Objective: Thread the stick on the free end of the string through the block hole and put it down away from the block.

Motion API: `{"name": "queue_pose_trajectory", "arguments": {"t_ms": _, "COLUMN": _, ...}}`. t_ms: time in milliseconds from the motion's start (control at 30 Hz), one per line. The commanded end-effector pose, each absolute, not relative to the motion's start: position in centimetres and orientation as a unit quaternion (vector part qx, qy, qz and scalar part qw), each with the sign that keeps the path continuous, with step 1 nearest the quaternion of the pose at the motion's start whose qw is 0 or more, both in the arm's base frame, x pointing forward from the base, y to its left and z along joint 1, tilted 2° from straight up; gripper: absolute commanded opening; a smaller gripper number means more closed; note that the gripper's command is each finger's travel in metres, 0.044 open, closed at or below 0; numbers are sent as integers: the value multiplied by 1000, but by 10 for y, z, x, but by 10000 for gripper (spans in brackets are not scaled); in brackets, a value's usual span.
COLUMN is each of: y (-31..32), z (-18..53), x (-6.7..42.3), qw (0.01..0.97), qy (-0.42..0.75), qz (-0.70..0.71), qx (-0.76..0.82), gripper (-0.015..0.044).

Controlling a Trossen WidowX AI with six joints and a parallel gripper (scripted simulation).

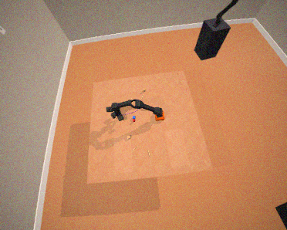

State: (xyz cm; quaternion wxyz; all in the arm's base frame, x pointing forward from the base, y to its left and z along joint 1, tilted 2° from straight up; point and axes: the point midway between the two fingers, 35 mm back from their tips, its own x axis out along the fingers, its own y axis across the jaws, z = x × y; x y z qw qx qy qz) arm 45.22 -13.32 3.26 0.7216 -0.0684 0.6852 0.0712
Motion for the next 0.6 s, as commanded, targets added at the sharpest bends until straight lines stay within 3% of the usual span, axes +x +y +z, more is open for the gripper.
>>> {"name": "queue_pose_trajectory", "arguments": {"t_ms": 0, "y": -131, "z": 32, "x": 452, "qw": 718, "qy": 680, "qz": 108, "qx": -104, "gripper": 0}}
{"name": "queue_pose_trajectory", "arguments": {"t_ms": 567, "y": -127, "z": 28, "x": 451, "qw": 668, "qy": 630, "qz": 278, "qx": -284, "gripper": 0}}
